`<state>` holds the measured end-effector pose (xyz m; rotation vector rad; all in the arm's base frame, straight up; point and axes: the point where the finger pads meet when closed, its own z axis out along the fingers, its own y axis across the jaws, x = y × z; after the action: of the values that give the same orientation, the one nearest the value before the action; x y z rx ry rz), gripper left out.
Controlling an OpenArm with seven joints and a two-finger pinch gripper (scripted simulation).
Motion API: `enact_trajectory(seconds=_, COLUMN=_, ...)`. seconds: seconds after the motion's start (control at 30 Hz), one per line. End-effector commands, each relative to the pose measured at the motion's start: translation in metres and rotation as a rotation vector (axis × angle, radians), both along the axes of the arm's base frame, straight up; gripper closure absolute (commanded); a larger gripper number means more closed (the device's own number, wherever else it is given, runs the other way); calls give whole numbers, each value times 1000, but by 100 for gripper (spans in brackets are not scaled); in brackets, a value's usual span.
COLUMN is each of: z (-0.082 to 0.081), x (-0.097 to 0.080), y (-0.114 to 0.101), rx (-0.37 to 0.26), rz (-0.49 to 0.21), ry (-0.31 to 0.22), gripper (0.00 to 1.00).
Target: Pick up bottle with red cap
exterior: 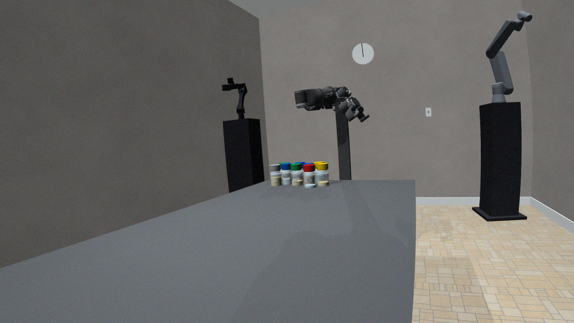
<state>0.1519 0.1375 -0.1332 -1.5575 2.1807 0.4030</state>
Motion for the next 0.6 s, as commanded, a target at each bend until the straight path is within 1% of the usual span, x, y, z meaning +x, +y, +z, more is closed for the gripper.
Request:
enact_trajectory(seconds=0.0, z=1, x=0, y=0, rx=3, rz=0, ry=-1, gripper=0)
enact_trajectory(seconds=0.53, z=1, x=0, y=0, rx=3, rz=0, ry=-1, gripper=0)
enact_trajectory(seconds=0.57, z=2, x=4, y=-4, rx=10, rz=-34, ry=23, gripper=55)
